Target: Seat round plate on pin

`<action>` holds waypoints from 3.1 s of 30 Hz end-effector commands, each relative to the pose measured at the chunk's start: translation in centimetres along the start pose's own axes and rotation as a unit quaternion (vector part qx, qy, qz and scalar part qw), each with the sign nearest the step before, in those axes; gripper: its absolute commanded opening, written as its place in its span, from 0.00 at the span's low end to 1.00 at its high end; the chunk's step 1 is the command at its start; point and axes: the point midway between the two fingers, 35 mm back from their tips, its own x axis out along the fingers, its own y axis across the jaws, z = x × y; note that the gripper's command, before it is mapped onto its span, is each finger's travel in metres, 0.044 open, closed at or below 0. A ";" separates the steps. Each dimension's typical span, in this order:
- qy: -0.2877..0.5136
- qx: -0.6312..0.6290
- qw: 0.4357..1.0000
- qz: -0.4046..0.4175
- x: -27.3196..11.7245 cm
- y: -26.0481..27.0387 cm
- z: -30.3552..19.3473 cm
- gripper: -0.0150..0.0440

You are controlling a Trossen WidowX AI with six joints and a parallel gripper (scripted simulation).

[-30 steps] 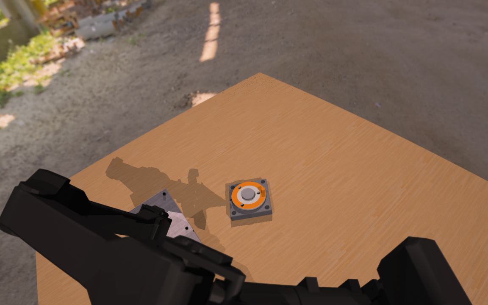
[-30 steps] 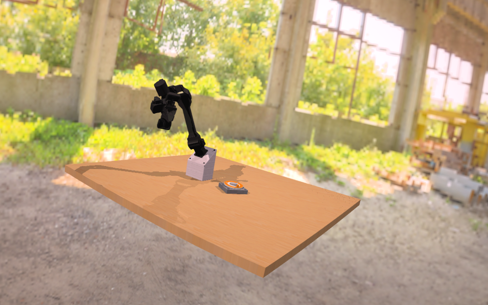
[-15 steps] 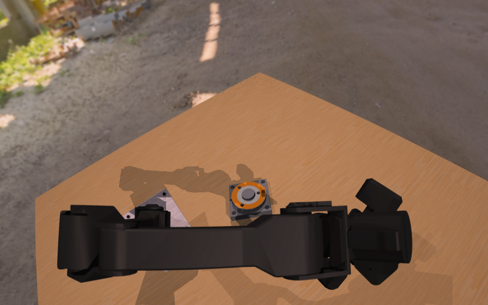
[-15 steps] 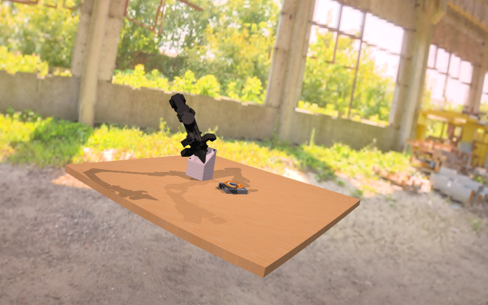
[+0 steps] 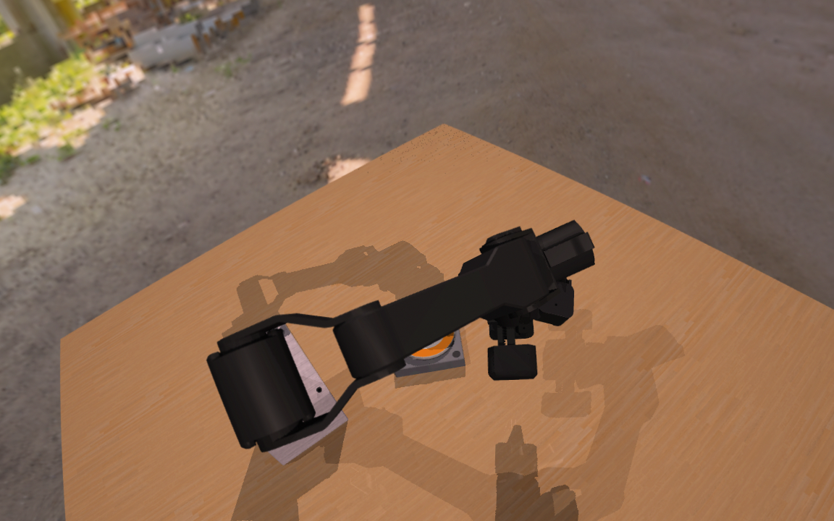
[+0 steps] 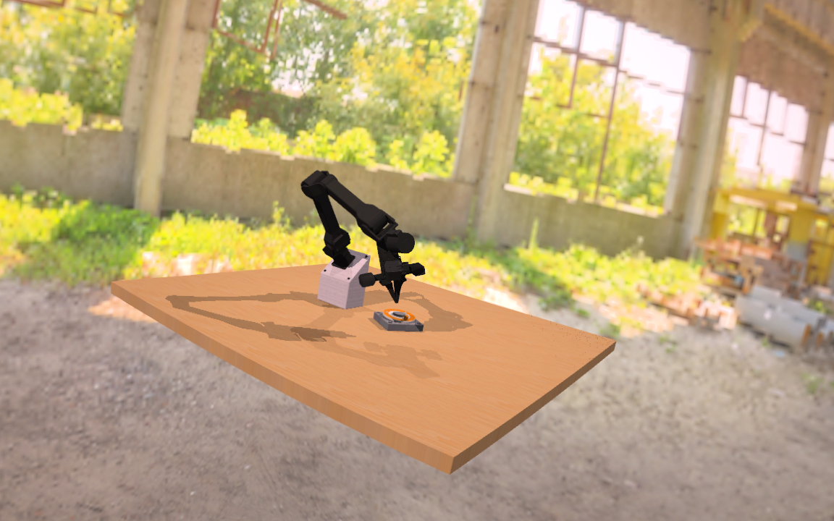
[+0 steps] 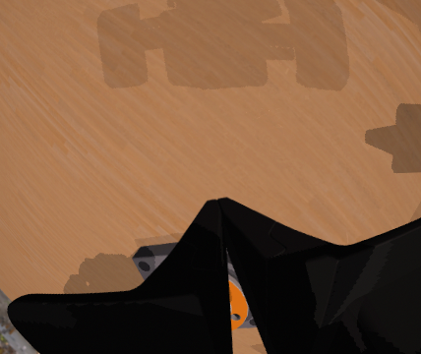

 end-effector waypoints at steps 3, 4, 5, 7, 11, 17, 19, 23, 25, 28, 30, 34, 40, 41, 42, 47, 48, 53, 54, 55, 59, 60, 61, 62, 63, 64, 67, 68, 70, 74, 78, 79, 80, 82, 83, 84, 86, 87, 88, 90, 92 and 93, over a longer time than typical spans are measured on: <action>0.063 -0.236 0.965 -0.095 3.1 3.7 -7.4 0.25; 0.072 -0.285 0.949 -0.114 3.4 4.3 -8.8 0.25; 0.078 -0.324 0.934 -0.130 3.7 4.6 -10.0 0.25; 0.081 -0.352 0.922 -0.141 3.9 5.0 -10.7 0.25; 0.081 -0.356 0.920 -0.142 3.9 5.1 -10.8 0.25; 0.081 -0.356 0.920 -0.142 4.0 5.4 -10.8 0.25; 0.081 -0.356 0.920 -0.142 4.1 5.3 -10.8 0.25; 0.081 -0.356 0.920 -0.142 5.8 4.8 -10.8 0.25; 0.081 -0.356 0.920 -0.142 6.8 4.5 -10.9 0.25; 0.081 -0.357 0.920 -0.143 8.2 3.9 -11.0 0.25; 0.081 -0.357 0.920 -0.143 8.5 3.7 -11.0 0.25; 0.081 -0.357 0.920 -0.143 8.5 3.7 -11.0 0.25; 0.081 -0.356 0.920 -0.143 8.7 4.3 -11.0 0.25; 0.081 -0.356 0.920 -0.143 8.8 4.4 -11.0 0.25; 0.081 -0.356 0.920 -0.143 8.8 4.6 -10.9 0.25; 0.081 -0.356 0.920 -0.143 9.0 5.3 -11.1 0.25; 0.081 -0.356 0.920 -0.143 9.1 5.4 -11.2 0.25; 0.081 -0.356 0.920 -0.143 9.2 5.8 -11.4 0.25; 0.081 -0.356 0.920 -0.143 9.2 5.9 -11.4 0.25; 0.081 -0.356 0.920 -0.143 9.2 5.9 -11.4 0.25; 0.081 -0.356 0.920 -0.143 9.3 6.3 -11.6 0.25; 0.081 -0.356 0.920 -0.143 9.4 6.4 -11.6 0.25; 0.081 -0.356 0.920 -0.143 9.4 6.4 -11.6 0.25; 0.081 -0.356 0.920 -0.143 9.4 6.5 -11.7 0.25; 0.081 -0.356 0.920 -0.143 9.5 6.6 -11.7 0.25; 0.081 -0.356 0.920 -0.143 9.5 6.6 -11.7 0.25; 0.081 -0.356 0.920 -0.142 9.5 6.9 -11.9 0.25; 0.081 -0.356 0.920 -0.142 9.5 6.9 -11.9 0.25; 0.081 -0.356 0.920 -0.142 9.6 7.0 -12.0 0.25; 0.081 -0.356 0.920 -0.142 9.7 7.3 -12.2 0.25; 0.081 -0.356 0.920 -0.142 9.7 7.5 -12.4 0.25; 0.081 -0.356 0.920 -0.142 9.8 7.6 -12.4 0.25; 0.081 -0.356 0.920 -0.142 9.8 7.6 -12.5 0.25; 0.081 -0.356 0.920 -0.142 9.8 7.8 -12.6 0.25; 0.081 -0.356 0.920 -0.142 9.8 7.8 -12.7 0.25; 0.081 -0.356 0.920 -0.142 9.8 7.9 -12.7 0.25; 0.081 -0.356 0.920 -0.142 9.9 8.0 -12.9 0.25; 0.081 -0.356 0.920 -0.142 9.9 8.0 -12.9 0.25; 0.081 -0.356 0.920 -0.142 9.9 8.1 -13.0 0.25; 0.081 -0.356 0.920 -0.142 9.9 8.2 -13.1 0.25; 0.081 -0.356 0.920 -0.142 9.9 8.3 -13.3 0.25; 0.081 -0.356 0.920 -0.142 10.0 8.3 -13.3 0.25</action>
